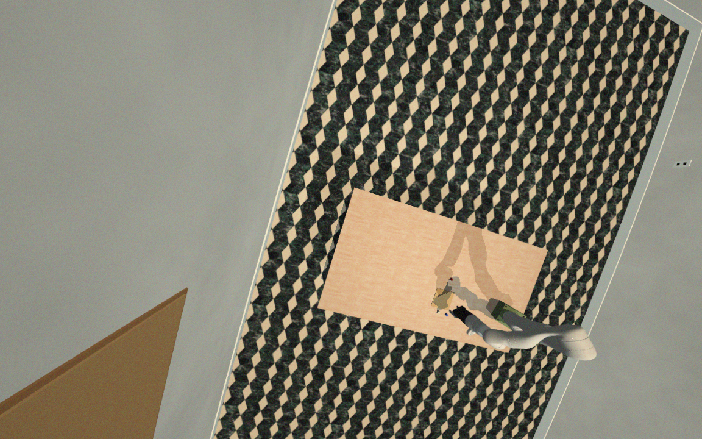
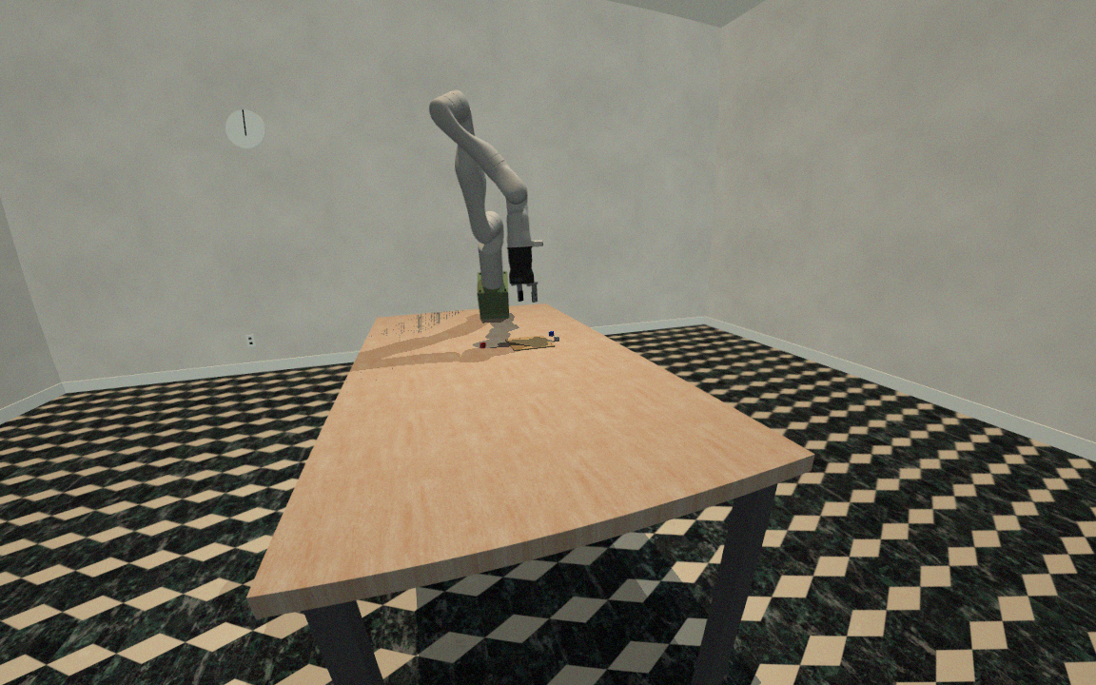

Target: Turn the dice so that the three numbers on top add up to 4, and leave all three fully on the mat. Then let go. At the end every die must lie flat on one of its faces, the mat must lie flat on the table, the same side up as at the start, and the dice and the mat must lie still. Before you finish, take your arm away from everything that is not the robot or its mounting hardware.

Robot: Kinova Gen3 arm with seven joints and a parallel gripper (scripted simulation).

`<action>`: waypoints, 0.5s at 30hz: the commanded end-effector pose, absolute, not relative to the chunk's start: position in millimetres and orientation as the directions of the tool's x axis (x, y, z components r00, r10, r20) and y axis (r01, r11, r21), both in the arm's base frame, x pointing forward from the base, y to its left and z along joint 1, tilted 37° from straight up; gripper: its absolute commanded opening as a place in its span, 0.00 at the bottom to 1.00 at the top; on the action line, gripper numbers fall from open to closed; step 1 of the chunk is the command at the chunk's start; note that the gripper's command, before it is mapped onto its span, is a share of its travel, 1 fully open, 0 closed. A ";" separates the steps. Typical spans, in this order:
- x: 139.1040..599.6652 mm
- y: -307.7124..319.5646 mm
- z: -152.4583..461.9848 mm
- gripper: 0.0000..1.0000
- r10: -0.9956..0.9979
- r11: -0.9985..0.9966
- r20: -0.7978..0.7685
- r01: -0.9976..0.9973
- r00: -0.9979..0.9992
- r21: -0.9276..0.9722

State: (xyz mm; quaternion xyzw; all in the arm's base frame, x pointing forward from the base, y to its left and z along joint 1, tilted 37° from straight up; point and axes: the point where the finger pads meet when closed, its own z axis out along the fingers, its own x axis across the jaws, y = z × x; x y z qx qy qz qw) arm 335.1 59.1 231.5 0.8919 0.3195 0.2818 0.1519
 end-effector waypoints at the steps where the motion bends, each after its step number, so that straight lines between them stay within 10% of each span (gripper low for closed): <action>1: 335.5 57.6 233.1 1.00 0.650 -0.755 0.412 0.478 0.639 0.449; 15: 337.6 43.9 235.9 1.00 0.564 -0.821 0.460 0.407 0.686 0.401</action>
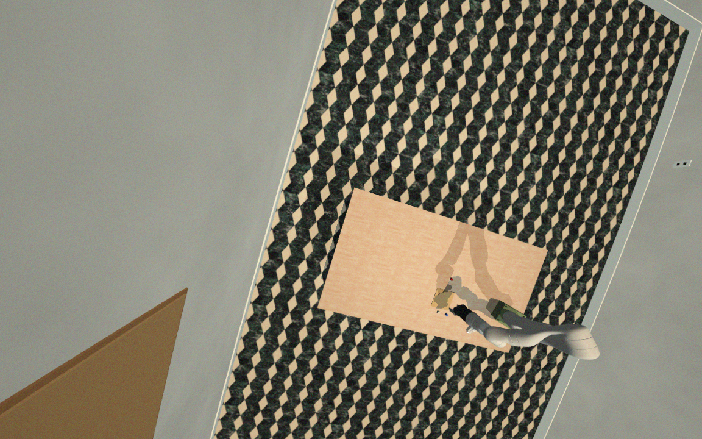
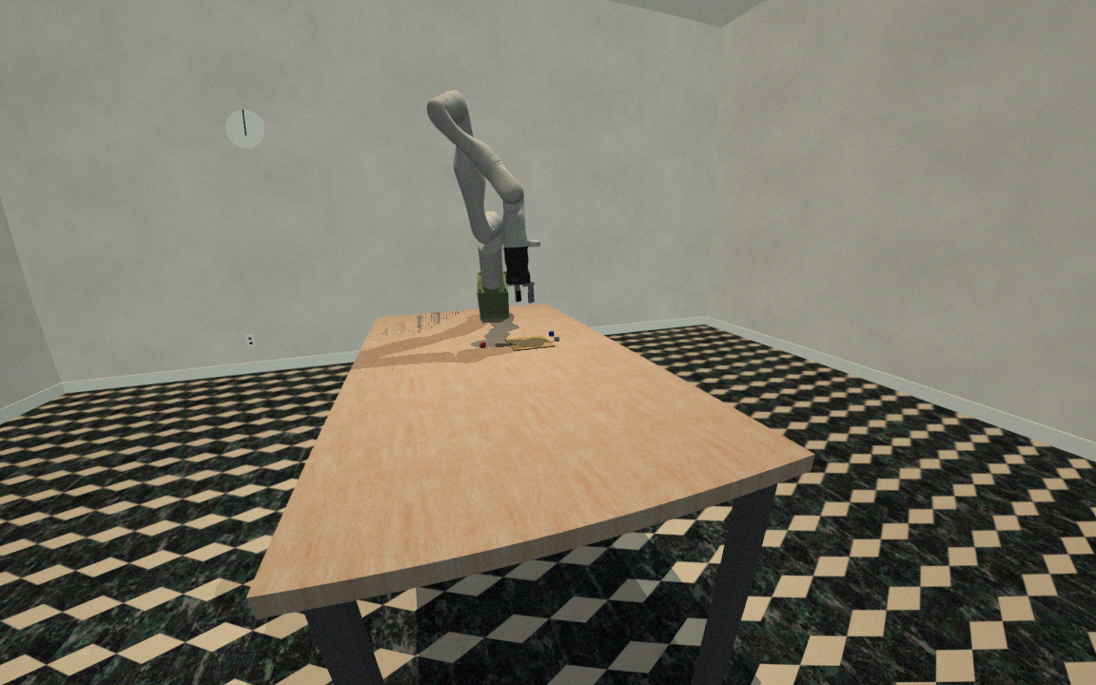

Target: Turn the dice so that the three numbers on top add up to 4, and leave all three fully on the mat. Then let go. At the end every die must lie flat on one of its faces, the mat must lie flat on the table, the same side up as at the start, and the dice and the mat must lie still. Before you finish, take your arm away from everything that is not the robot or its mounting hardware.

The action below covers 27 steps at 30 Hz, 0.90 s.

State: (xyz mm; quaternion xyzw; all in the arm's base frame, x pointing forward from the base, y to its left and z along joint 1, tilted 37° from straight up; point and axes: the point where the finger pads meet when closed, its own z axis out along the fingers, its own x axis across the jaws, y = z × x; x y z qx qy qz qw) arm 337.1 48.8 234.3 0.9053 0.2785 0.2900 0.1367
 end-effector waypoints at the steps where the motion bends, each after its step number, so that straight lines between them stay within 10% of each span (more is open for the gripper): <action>1: 337.6 43.9 235.9 1.00 0.564 -0.821 0.460 0.407 0.686 0.401; 27: 339.8 22.8 238.9 1.00 0.424 -0.902 0.520 0.291 0.742 0.320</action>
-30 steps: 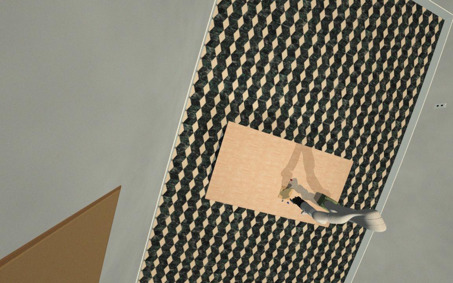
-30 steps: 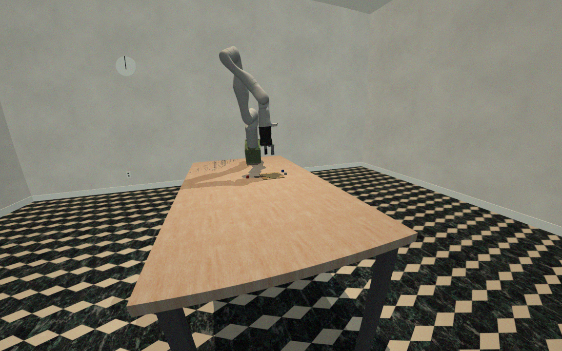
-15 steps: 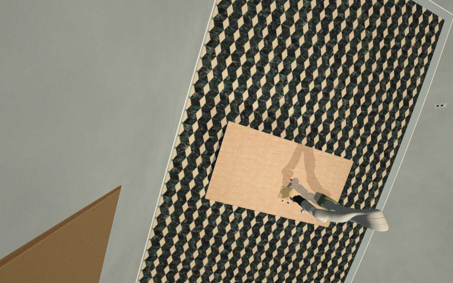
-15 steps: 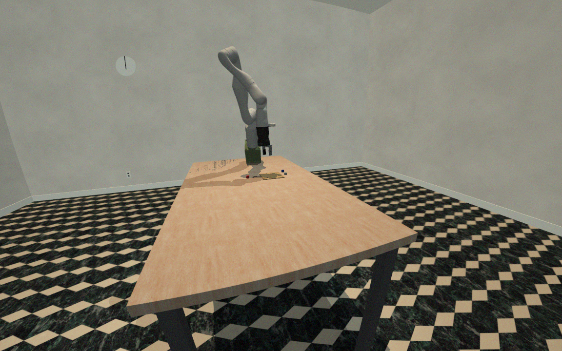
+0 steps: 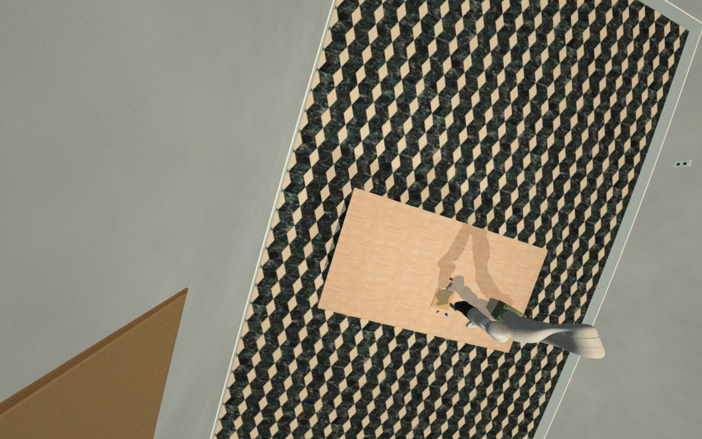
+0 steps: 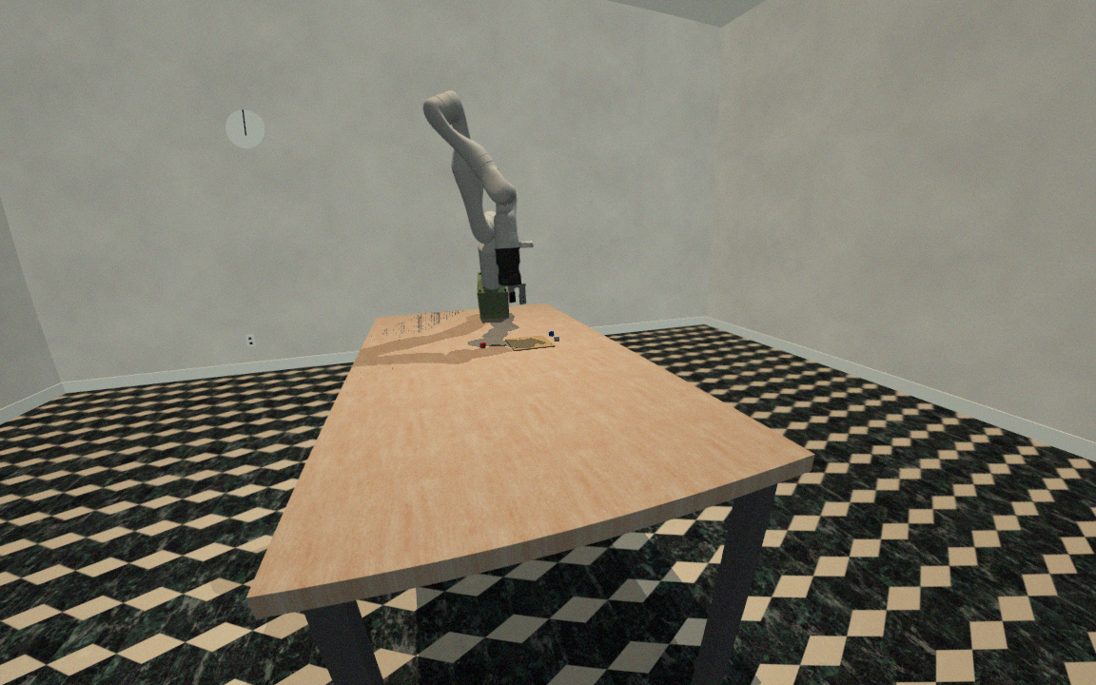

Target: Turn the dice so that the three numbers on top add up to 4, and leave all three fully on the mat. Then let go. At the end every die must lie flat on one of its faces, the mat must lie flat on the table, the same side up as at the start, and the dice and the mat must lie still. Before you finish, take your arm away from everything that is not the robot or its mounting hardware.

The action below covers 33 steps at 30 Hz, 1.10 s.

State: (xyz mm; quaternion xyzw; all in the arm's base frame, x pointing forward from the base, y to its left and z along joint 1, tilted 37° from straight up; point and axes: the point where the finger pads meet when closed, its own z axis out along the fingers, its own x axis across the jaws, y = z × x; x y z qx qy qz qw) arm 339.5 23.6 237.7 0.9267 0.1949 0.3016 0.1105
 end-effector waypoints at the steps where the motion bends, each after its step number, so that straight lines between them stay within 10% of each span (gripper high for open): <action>1: 339.8 22.8 238.9 1.00 0.424 -0.902 0.520 0.291 0.742 0.320; 33: 340.6 -12.2 240.3 1.00 0.180 -0.980 0.584 0.090 0.792 0.179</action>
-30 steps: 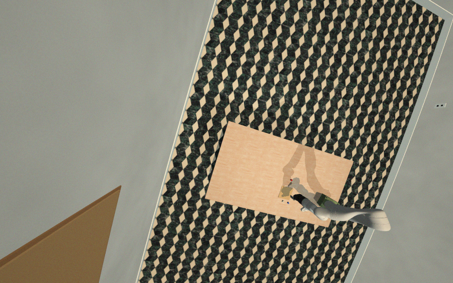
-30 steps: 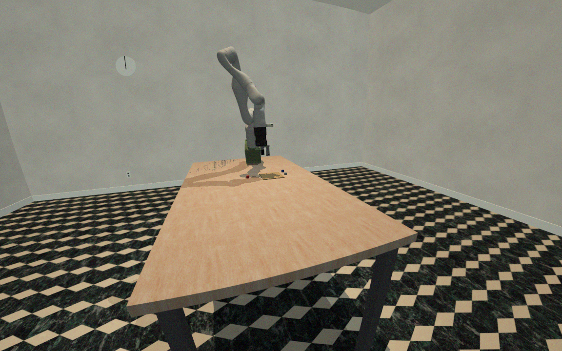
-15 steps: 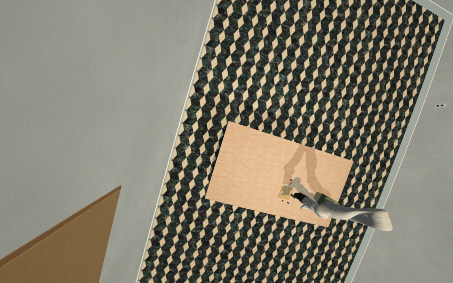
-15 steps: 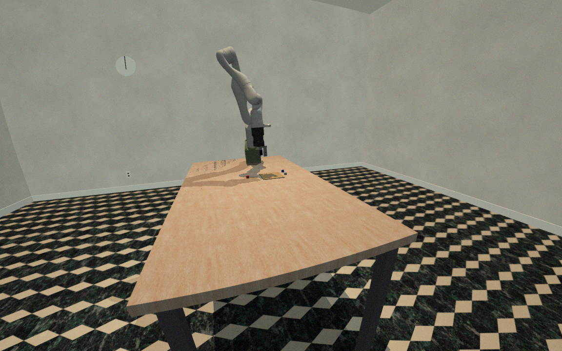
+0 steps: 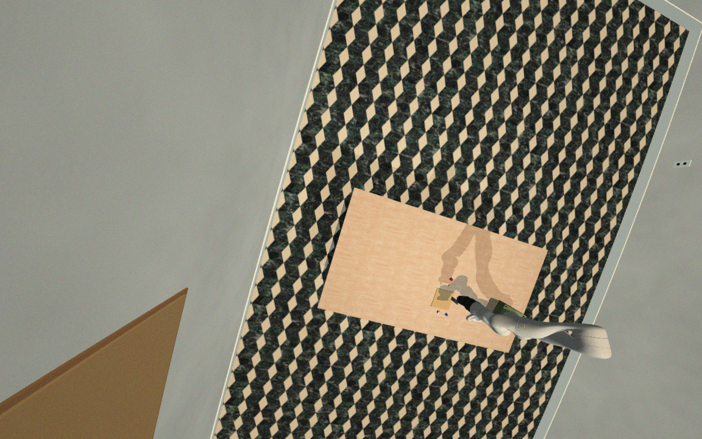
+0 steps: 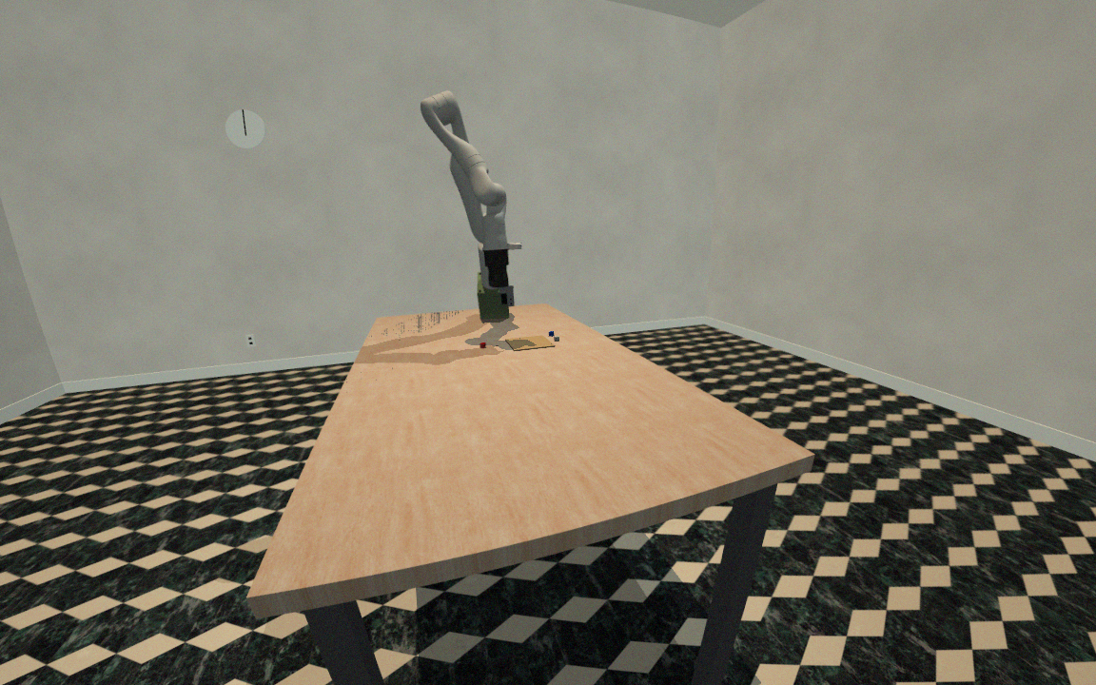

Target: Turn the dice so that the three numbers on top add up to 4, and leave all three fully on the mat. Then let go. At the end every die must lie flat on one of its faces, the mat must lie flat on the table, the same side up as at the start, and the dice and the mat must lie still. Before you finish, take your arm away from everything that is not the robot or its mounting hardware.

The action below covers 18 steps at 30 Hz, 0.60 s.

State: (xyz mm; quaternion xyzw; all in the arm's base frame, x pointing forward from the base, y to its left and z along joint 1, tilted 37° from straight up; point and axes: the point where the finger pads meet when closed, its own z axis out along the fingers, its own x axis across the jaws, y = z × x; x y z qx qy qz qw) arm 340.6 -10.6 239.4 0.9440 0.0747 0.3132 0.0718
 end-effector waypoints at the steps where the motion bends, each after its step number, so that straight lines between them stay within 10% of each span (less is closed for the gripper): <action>1: 340.6 -12.2 240.3 1.00 0.180 -0.980 0.584 0.090 0.792 0.179; 18: 339.5 -31.8 239.5 1.00 0.041 -0.995 0.601 -0.024 0.798 0.100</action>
